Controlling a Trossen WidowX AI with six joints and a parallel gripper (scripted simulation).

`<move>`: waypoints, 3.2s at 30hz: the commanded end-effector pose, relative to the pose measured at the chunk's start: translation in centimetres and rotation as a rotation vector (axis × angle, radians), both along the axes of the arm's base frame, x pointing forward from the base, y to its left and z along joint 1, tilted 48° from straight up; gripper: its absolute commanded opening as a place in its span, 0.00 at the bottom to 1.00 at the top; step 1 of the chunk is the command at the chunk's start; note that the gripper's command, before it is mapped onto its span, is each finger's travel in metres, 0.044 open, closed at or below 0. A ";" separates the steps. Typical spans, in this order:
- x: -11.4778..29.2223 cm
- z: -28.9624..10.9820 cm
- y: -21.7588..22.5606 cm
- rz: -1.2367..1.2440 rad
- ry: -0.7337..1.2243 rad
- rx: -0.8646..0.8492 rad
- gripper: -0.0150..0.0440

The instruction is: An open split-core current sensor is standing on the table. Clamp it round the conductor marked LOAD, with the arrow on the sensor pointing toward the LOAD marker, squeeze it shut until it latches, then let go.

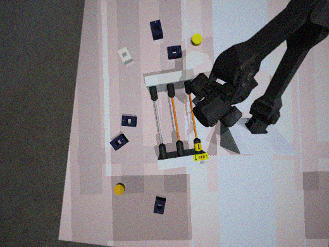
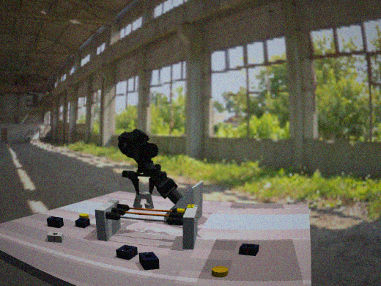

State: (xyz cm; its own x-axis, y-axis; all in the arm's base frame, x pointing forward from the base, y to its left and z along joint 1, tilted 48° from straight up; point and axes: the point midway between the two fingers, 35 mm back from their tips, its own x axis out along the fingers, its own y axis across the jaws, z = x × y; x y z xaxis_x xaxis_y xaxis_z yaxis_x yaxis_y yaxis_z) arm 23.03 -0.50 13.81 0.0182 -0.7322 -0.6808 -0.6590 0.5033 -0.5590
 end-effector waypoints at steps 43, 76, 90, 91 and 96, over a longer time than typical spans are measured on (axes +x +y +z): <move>2.0 0.4 0.6 0.760 0.571 -0.078 0.25; 2.6 -2.2 -2.1 0.756 0.574 -0.075 0.25; 2.6 -2.2 -2.1 0.756 0.574 -0.075 0.25; 2.6 -2.2 -2.1 0.756 0.574 -0.075 0.25; 2.6 -2.2 -2.1 0.756 0.574 -0.075 0.25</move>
